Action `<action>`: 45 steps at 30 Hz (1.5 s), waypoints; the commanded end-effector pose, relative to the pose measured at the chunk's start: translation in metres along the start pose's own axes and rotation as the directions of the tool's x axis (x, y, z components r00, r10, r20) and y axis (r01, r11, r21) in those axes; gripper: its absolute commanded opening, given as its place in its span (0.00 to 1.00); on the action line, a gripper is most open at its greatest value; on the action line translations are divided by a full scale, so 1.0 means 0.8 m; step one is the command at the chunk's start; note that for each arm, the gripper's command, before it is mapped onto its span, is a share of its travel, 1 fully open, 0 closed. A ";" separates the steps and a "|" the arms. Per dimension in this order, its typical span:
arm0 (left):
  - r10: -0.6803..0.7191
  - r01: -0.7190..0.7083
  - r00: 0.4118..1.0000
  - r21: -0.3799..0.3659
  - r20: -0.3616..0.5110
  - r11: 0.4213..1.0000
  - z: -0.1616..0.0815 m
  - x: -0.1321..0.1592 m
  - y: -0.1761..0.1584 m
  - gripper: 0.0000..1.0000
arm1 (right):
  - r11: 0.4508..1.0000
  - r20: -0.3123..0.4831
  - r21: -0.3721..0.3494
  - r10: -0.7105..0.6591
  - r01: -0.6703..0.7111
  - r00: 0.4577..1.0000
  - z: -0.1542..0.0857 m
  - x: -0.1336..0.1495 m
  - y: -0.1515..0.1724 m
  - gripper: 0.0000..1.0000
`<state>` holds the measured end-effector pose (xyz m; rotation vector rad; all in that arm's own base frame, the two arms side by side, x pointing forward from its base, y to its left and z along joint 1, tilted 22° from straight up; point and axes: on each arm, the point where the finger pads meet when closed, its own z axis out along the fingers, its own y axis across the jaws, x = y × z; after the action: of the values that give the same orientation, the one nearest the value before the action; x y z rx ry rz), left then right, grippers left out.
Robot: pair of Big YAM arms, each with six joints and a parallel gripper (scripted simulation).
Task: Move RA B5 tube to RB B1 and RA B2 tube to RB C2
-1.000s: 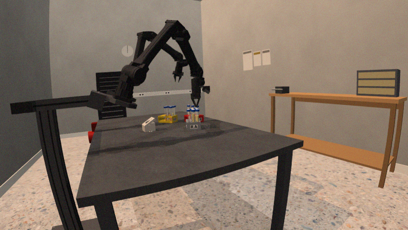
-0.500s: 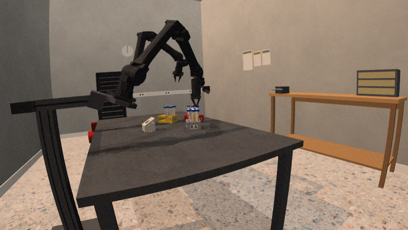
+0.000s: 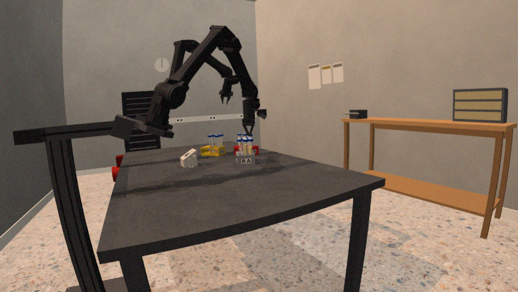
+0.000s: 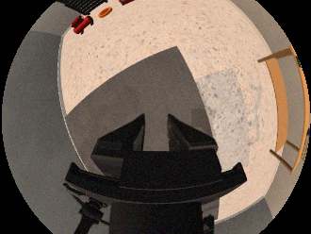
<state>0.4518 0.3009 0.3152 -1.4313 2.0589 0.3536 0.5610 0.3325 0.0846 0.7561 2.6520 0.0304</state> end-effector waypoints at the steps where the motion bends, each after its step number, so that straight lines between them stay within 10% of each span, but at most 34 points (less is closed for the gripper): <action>1: -0.013 0.013 0.999 0.022 0.030 1.000 -0.016 -0.019 -0.006 0.30 | 0.999 0.014 -0.030 0.010 -0.009 1.000 -0.024 -0.013 0.002 0.30; 34: -0.013 0.013 0.999 0.022 0.030 1.000 -0.016 -0.019 -0.006 0.30 | 0.998 0.026 -0.057 0.032 -0.031 0.999 -0.128 -0.026 0.021 0.30; 45: -0.013 0.013 0.999 0.022 0.030 1.000 -0.016 -0.019 -0.006 0.30 | 0.930 -0.004 -0.046 0.366 -0.366 0.931 -0.112 0.087 -0.022 0.30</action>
<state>0.4518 0.3009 0.3152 -1.4313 2.0589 0.3536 0.4812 0.3456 0.1328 1.0404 2.5661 0.0904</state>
